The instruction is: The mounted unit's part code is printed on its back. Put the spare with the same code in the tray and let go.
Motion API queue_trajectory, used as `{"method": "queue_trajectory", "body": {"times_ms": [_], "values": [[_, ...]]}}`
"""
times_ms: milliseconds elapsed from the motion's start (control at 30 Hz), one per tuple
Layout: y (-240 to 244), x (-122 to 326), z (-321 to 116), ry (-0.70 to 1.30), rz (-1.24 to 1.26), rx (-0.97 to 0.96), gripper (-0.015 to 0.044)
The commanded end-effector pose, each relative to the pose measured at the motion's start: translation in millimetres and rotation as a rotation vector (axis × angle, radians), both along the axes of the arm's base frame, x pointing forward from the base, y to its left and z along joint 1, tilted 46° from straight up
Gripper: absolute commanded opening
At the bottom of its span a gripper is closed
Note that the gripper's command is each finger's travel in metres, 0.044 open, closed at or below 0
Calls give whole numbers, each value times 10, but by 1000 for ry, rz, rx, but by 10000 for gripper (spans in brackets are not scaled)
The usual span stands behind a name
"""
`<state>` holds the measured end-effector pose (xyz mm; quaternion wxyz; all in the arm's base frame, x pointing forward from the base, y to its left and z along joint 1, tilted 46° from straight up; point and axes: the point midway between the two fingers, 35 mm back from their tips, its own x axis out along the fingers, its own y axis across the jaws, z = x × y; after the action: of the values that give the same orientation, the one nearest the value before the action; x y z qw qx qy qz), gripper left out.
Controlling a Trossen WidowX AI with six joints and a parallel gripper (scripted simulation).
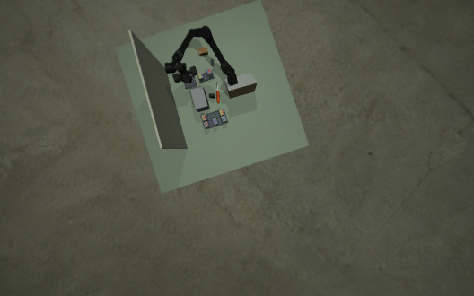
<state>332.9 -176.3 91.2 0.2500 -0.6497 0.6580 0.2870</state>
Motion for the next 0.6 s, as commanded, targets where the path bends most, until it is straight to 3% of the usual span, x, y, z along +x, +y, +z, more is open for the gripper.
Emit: {"method": "queue_trajectory", "body": {"times_ms": [0,167,567], "values": [[177,45,164,-5,0,3,440],[729,25,725,-2,0,-1,440],[748,38,703,3,9,4,440]]}}
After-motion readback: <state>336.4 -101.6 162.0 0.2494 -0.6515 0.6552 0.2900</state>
